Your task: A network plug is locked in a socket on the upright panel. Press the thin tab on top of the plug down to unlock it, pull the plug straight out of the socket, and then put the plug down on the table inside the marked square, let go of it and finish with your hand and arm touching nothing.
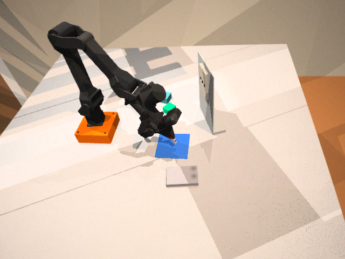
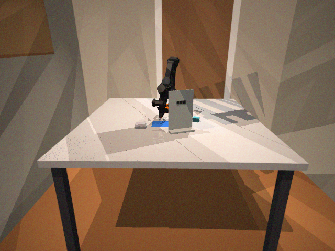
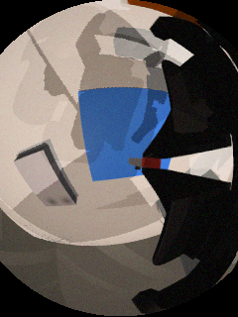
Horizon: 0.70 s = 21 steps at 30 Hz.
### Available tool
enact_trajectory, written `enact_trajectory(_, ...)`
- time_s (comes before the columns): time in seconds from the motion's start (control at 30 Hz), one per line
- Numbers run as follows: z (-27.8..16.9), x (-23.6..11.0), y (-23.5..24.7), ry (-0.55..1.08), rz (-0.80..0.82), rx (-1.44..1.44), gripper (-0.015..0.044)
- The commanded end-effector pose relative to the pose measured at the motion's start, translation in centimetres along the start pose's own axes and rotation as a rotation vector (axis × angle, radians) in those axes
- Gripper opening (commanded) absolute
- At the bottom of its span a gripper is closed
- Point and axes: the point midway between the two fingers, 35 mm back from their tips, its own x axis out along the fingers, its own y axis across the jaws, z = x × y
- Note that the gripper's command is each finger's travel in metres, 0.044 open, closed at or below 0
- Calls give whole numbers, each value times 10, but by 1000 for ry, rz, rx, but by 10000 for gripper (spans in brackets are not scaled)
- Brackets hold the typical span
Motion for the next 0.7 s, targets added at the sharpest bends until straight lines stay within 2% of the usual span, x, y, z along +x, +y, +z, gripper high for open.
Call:
enact_trajectory(0.0, 0, 5, -4, -1, -1, 2, 0)
enact_trajectory(0.67, 0, 19, -17, 1, -4, 4, 0)
